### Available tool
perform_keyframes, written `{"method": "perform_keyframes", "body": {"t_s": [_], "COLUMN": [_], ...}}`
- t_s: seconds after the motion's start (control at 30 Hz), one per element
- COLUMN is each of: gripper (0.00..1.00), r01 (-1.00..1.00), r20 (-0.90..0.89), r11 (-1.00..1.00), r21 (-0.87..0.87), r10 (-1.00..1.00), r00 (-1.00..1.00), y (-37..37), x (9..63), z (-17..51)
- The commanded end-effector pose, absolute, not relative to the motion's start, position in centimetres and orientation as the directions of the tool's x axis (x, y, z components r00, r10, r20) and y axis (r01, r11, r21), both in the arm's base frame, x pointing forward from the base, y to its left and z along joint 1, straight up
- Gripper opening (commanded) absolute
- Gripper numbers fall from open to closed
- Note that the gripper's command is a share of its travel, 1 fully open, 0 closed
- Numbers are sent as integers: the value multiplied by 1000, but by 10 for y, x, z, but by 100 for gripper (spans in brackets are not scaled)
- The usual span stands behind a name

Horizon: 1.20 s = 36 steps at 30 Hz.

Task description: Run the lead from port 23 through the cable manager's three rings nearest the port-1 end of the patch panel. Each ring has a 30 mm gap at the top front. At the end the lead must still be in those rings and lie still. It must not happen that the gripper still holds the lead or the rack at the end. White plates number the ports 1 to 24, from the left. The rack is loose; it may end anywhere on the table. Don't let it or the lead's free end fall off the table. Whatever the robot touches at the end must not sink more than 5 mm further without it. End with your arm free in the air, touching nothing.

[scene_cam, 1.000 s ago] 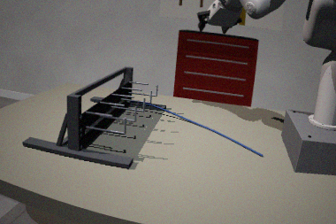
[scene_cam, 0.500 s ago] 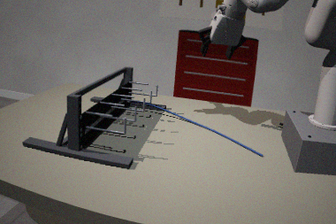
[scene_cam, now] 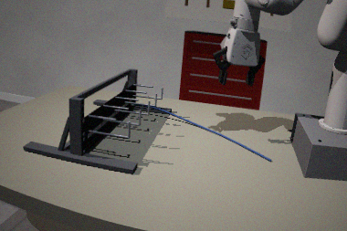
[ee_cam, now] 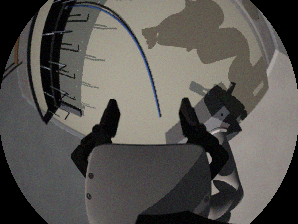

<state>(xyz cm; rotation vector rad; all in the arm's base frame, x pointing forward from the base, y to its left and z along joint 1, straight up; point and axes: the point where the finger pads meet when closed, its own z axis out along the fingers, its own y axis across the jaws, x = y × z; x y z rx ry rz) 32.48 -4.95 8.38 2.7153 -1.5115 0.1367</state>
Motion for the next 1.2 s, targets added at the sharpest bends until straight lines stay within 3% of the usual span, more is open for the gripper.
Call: {"method": "perform_keyframes", "body": {"t_s": [0.0,0.43,0.47,1.17], "gripper": [100,100,0,0], "r01": [-841,-840,-840,-840], "r20": [-1,-10,-10,-10], "r11": [-541,-543,-543,-543], "r21": [-8,-6,-6,-6], "r10": [-841,-840,-840,-840], "r00": [541,543,543,543], "y": [-24,-21,-21,-21], "x": [308,306,306,306], "z": [77,77,77,77]}}
